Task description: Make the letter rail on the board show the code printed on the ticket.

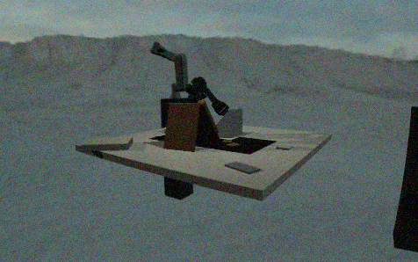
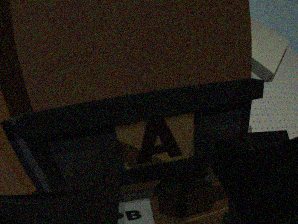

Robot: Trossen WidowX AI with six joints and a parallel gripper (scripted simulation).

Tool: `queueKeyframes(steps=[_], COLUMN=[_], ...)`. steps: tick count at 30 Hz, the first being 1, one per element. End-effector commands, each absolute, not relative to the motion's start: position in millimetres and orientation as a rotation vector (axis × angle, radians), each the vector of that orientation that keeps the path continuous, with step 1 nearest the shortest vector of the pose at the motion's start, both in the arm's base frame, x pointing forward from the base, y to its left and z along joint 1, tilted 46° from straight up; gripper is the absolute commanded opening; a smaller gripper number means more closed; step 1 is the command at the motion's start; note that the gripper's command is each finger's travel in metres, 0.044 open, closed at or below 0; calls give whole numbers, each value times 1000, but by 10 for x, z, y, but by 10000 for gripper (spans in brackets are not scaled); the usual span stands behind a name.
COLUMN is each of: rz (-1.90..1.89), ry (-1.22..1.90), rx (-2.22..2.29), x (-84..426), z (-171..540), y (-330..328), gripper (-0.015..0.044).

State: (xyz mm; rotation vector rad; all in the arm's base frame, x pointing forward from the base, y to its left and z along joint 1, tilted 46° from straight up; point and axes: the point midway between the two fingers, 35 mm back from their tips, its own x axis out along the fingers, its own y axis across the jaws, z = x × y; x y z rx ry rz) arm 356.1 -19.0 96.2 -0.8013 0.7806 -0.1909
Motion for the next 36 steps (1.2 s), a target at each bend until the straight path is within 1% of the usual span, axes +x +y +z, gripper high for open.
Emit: queueKeyframes(steps=[1, 36], rz=[-192, -191], ry=[790, 790], rx=[-803, -802], x=[3532, 3496], z=[903, 698], y=[-178, 31], gripper=[0, 0])
